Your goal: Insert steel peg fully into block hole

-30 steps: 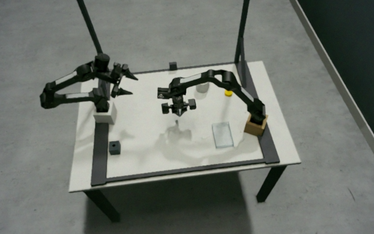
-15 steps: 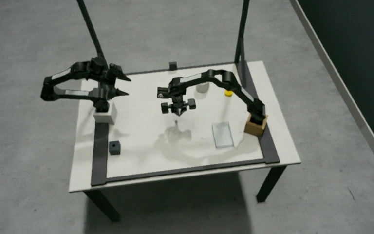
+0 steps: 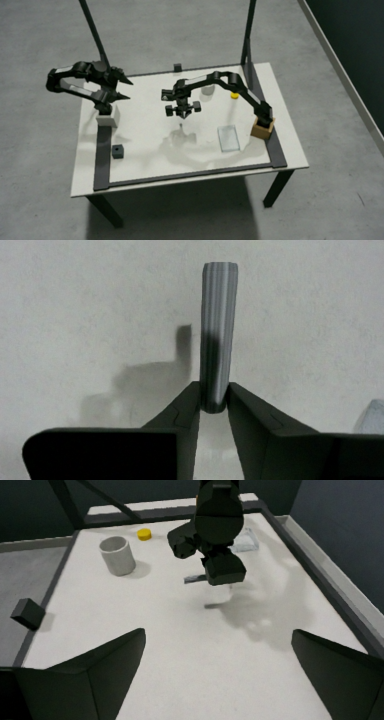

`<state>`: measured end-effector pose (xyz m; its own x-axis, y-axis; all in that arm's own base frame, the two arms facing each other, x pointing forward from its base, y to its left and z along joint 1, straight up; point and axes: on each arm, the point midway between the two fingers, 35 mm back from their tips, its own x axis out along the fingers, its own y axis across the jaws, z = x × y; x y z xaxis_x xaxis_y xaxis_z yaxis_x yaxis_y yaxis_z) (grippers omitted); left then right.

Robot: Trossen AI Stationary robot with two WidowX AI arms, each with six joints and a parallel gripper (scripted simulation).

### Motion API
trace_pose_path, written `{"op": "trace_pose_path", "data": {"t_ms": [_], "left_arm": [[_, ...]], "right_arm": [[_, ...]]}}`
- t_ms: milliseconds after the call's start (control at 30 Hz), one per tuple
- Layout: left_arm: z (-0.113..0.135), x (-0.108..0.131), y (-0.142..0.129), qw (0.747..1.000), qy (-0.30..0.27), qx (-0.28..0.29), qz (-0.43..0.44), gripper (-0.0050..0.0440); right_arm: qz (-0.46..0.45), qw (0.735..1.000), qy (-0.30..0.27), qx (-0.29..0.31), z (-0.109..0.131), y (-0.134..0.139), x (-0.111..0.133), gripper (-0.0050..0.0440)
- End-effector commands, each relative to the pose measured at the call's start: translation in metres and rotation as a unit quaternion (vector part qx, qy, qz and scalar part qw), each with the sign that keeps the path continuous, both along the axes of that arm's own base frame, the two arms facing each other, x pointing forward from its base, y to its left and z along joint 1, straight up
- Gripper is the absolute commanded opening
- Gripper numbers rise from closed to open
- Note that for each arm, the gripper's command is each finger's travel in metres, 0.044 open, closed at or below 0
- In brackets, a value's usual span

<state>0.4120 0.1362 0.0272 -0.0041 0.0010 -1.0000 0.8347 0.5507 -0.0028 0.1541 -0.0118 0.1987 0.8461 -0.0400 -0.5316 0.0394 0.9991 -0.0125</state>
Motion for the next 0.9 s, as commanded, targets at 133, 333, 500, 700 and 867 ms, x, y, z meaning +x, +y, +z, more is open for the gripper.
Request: {"op": "trace_pose_path", "data": {"t_ms": [133, 333, 500, 700, 867], "left_arm": [[0.019, 0.004, 0.002, 1.0, -0.029, -0.002, 0.001, -0.005], [0.021, 0.002, 0.004, 0.991, -0.103, -0.09, 0.015, -0.005], [0.024, 0.0, 0.007, 0.962, -0.192, -0.191, 0.029, -0.005], [0.017, -0.001, 0.007, 0.932, -0.244, -0.264, 0.047, -0.005], [0.009, -0.004, 0.005, 0.882, -0.302, -0.355, 0.069, -0.005]], "right_arm": [[-0.023, 1.0, -0.007, 0.003, 0.007, -0.01, -0.002, 0.0416], [-0.036, 0.999, 0.012, 0.032, 0.017, -0.011, 0.002, 0.0272], [-0.055, 0.995, 0.045, 0.075, 0.033, -0.013, 0.011, 0.022], [-0.074, 0.989, 0.072, 0.105, 0.044, -0.015, 0.02, 0.022], [-0.099, 0.979, 0.106, 0.142, 0.056, -0.018, 0.035, 0.022]]}}
